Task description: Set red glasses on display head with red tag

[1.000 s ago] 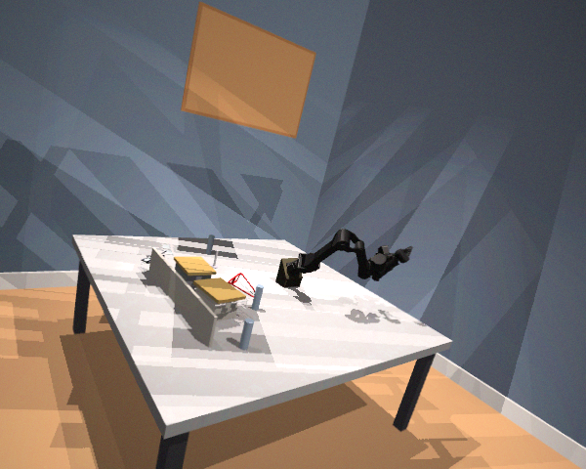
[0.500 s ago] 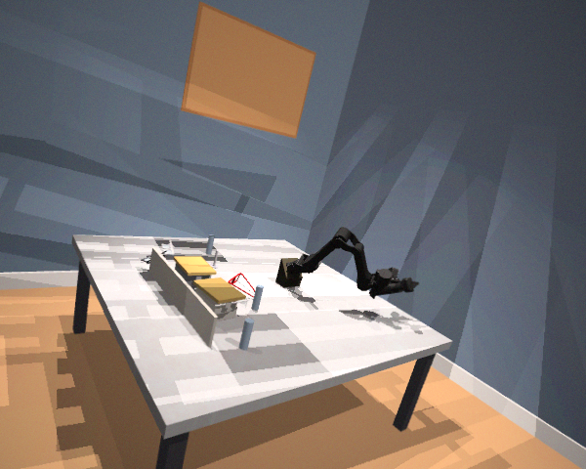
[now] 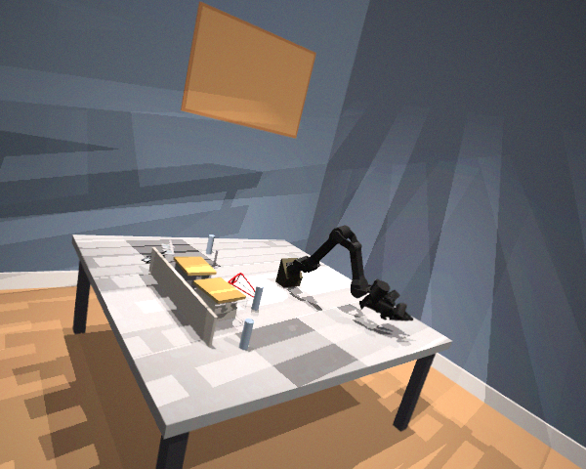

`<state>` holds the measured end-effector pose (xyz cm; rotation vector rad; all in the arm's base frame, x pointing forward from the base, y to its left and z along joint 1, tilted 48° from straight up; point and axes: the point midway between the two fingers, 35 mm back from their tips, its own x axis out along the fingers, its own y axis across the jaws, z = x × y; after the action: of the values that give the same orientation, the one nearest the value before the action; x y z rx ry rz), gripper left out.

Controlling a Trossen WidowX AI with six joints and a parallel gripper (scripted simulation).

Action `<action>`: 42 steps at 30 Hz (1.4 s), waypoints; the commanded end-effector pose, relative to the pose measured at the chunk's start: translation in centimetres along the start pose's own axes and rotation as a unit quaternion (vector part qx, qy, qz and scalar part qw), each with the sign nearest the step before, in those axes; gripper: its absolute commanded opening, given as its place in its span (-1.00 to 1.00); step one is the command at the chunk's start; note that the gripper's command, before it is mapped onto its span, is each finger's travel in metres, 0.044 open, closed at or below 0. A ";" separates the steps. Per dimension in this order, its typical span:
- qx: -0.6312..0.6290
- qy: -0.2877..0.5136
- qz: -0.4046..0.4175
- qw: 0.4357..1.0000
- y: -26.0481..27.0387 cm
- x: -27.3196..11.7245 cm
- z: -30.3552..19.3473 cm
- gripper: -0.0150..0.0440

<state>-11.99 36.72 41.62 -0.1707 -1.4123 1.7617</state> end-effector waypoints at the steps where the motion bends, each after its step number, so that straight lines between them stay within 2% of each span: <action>1: -0.006 0.071 -0.021 0.997 -2.9 -1.9 -3.5 0.19; 11: -0.017 0.247 -0.068 0.966 -9.2 -8.9 -11.2 0.19; 22: -0.027 0.430 -0.111 0.895 -14.7 -19.9 -17.2 0.19; 33: -0.008 0.578 -0.134 0.805 -17.4 -32.2 -20.4 0.19; 42: 0.032 0.672 -0.157 0.723 -18.1 -42.6 -20.5 0.19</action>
<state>33.91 25.55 34.56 -0.8871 -0.3159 0.9297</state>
